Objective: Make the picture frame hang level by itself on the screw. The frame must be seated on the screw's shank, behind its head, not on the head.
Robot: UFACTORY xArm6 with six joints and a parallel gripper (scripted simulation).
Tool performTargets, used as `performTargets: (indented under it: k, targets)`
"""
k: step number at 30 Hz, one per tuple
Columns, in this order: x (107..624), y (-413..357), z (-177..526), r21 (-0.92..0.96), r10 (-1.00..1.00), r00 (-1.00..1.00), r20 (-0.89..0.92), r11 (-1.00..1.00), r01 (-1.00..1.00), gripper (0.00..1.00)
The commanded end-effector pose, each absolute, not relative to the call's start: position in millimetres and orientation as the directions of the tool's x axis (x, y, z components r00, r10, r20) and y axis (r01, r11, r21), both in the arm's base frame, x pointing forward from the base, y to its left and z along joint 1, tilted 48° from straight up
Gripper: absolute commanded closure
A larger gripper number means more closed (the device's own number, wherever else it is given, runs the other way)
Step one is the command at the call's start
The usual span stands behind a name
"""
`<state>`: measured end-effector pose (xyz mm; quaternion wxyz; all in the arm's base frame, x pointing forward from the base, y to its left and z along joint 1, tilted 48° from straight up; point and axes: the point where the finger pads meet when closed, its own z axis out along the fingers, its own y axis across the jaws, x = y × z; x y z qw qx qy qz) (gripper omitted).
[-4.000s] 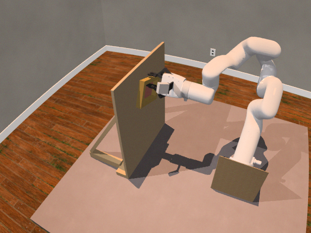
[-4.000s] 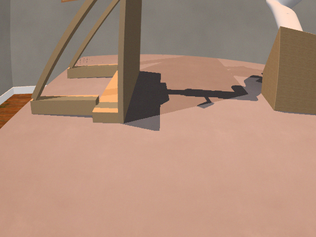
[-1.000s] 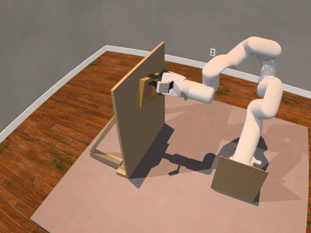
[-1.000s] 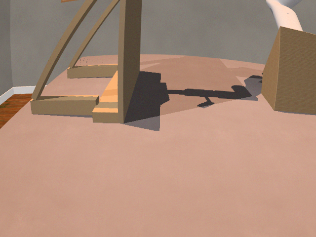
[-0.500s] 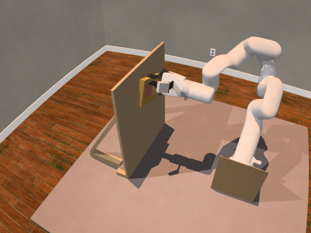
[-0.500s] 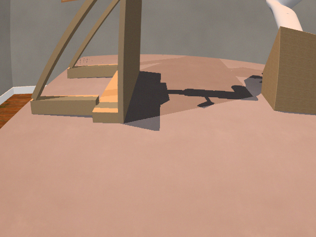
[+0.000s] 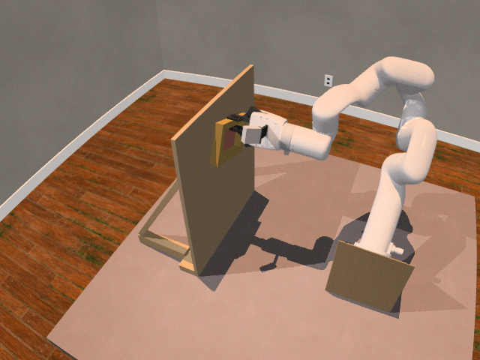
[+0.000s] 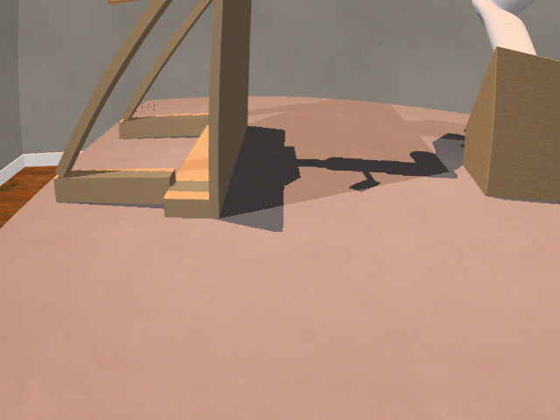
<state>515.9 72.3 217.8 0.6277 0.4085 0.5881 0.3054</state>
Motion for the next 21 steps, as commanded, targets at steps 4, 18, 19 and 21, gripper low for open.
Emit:
performTargets:
  k: [4, 18, 19, 21]
  targets:
    - [516.6, 73.3, 219.1, 0.87, 0.862, 0.122, -0.492, 0.484, 0.095, 1.0]
    - [516.9, 75.3, 218.7, 0.852, 0.844, 0.117, -0.523, 0.514, 0.099, 1.0]
    - [517.0, 75.5, 218.6, 0.85, 0.842, 0.117, -0.526, 0.517, 0.099, 1.0]
    - [517.0, 75.5, 218.6, 0.85, 0.842, 0.117, -0.526, 0.517, 0.099, 1.0]
